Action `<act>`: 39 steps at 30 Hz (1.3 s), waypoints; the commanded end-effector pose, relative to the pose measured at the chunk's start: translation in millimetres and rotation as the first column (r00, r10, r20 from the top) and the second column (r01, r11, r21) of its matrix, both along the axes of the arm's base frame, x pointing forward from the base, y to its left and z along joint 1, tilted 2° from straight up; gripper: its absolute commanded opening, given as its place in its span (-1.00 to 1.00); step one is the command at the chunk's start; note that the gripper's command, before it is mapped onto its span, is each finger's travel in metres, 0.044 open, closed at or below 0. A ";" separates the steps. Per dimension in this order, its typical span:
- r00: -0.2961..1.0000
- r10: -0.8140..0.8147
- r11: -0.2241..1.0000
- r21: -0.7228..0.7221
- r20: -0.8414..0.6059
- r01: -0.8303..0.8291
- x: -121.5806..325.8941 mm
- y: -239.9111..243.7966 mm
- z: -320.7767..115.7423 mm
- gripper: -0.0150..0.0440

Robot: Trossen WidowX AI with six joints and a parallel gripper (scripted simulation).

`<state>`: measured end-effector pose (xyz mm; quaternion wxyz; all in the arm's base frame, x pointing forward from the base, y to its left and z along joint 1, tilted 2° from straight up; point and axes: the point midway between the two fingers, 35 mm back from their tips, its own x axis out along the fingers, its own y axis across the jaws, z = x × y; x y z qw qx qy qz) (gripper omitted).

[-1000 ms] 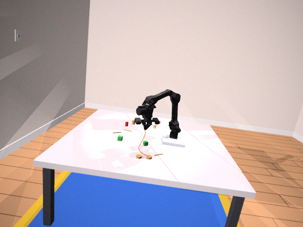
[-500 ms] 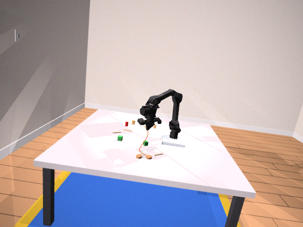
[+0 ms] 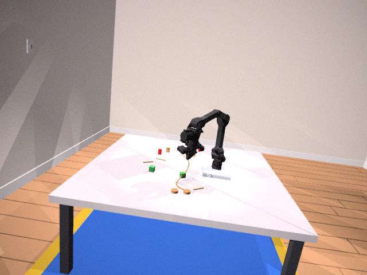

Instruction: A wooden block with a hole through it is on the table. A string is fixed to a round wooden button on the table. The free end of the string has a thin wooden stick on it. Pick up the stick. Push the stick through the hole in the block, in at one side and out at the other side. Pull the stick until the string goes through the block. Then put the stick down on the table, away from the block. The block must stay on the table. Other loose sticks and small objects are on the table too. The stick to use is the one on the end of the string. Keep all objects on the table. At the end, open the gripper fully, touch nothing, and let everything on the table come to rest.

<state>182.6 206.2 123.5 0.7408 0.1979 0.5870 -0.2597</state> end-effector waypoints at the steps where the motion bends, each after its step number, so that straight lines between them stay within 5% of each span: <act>1: 0.999 0.041 0.999 0.009 0.000 -0.041 -5.0 0.3 1.4 -0.49; 39: 0.874 0.485 0.874 0.020 0.014 -0.485 -54.2 -3.7 -1.8 -0.49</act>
